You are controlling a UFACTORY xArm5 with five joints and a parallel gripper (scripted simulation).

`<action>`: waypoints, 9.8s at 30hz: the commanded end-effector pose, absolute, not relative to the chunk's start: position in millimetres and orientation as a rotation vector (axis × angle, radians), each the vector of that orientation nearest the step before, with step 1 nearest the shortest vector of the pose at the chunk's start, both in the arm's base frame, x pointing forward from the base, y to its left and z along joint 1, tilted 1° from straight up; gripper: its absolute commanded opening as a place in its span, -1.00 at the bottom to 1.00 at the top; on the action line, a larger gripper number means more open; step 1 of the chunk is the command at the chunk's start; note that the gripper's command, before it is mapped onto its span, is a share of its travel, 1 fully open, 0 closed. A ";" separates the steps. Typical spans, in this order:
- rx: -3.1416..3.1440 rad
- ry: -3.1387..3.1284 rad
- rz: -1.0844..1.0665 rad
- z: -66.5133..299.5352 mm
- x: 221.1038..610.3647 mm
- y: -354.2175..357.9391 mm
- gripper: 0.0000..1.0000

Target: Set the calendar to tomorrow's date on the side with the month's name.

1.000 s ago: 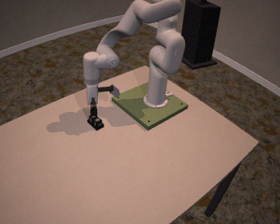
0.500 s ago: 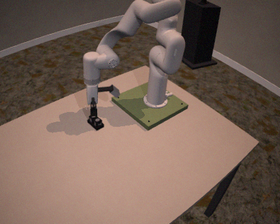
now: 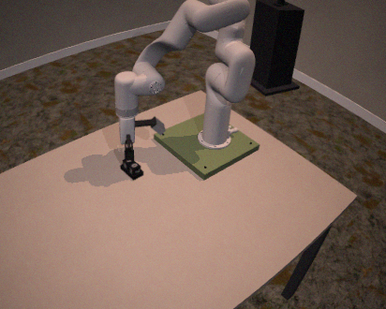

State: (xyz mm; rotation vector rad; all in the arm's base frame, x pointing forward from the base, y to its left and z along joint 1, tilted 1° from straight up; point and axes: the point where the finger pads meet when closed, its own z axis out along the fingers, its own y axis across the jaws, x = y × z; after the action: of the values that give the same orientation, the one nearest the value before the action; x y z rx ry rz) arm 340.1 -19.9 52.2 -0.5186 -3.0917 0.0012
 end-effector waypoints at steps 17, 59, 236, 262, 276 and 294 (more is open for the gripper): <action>-0.519 -3.095 0.001 53.1 341.3 -19.9 1.00; -0.754 -3.046 0.002 50.7 348.3 5.7 1.00; -2.557 -1.820 0.007 44.2 383.3 25.1 1.00; -2.942 -1.099 0.006 44.5 390.7 -1.2 1.00; -2.942 -1.098 0.007 44.5 390.9 -1.7 1.00; -2.942 -1.098 0.007 44.5 390.9 -1.7 1.00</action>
State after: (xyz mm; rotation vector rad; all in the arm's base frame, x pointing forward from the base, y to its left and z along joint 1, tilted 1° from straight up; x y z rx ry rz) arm 389.6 -1.7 43.4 -2.9405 -1.0981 0.0116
